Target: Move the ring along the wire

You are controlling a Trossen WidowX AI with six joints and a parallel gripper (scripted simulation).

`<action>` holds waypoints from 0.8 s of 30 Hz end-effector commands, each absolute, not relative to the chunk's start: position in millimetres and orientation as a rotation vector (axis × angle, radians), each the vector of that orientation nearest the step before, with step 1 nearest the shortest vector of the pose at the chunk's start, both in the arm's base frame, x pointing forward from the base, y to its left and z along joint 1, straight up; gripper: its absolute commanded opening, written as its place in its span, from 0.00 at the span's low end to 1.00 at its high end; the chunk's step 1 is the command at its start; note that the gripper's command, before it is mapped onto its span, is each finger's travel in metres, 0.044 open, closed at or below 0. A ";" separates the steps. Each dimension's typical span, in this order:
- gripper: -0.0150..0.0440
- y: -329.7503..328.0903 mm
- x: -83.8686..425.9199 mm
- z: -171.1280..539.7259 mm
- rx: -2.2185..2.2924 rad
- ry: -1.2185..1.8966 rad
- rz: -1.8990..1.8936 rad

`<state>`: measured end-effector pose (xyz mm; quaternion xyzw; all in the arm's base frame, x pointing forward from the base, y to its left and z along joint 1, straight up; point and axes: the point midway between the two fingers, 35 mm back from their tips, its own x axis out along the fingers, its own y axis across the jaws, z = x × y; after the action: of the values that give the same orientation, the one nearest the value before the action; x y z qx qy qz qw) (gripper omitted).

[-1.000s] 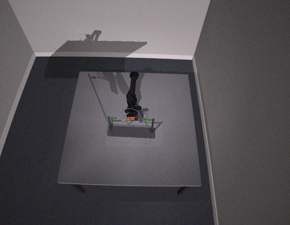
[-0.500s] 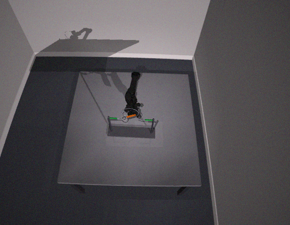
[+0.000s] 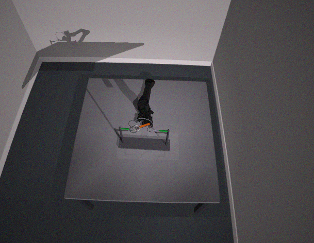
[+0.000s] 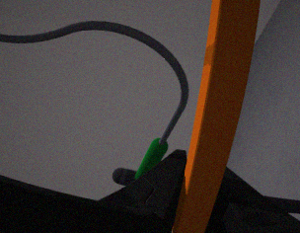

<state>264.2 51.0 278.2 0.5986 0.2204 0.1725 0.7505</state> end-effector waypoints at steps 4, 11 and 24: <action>0.00 53.8 263.4 293.3 1.367 0.467 0.407; 0.00 55.2 263.3 303.7 1.432 0.460 0.424; 0.00 55.6 263.1 322.0 1.545 0.448 0.452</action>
<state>264.0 54.7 312.5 0.6778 0.2025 0.1923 0.6801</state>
